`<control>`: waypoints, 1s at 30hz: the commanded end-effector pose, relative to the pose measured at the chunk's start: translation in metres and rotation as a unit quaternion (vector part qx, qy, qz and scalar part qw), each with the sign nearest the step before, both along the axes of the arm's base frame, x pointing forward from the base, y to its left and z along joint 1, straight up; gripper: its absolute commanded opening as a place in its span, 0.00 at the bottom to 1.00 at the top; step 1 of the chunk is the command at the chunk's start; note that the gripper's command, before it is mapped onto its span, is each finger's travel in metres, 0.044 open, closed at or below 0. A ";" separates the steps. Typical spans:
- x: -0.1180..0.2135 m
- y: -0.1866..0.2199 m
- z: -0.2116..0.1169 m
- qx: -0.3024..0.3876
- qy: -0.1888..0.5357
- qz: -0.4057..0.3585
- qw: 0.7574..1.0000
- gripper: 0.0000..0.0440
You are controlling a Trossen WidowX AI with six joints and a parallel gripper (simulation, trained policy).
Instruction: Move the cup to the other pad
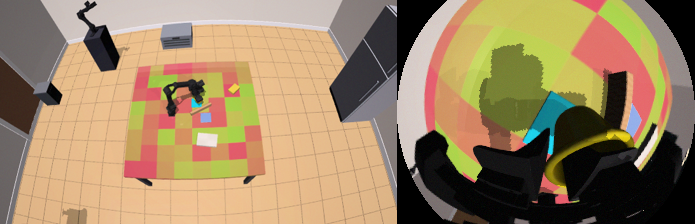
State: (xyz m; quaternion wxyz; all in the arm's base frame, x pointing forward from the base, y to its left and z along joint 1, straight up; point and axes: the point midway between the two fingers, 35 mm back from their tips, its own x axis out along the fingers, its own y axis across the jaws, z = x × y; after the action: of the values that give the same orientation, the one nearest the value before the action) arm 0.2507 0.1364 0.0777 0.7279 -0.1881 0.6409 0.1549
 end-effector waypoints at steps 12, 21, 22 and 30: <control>-0.009 -0.006 -0.022 0.004 -0.010 -0.030 0.999 0.17; 0.001 -0.001 -0.007 0.044 -0.042 -0.043 0.997 0.37; 0.001 -0.001 -0.005 0.047 -0.045 -0.042 0.997 0.37; -0.005 -0.003 0.005 0.068 -0.054 -0.042 0.995 0.40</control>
State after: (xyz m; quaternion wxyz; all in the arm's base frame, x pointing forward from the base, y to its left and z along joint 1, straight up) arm 0.2501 0.1342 0.0786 0.7756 -0.1261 0.6001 0.1497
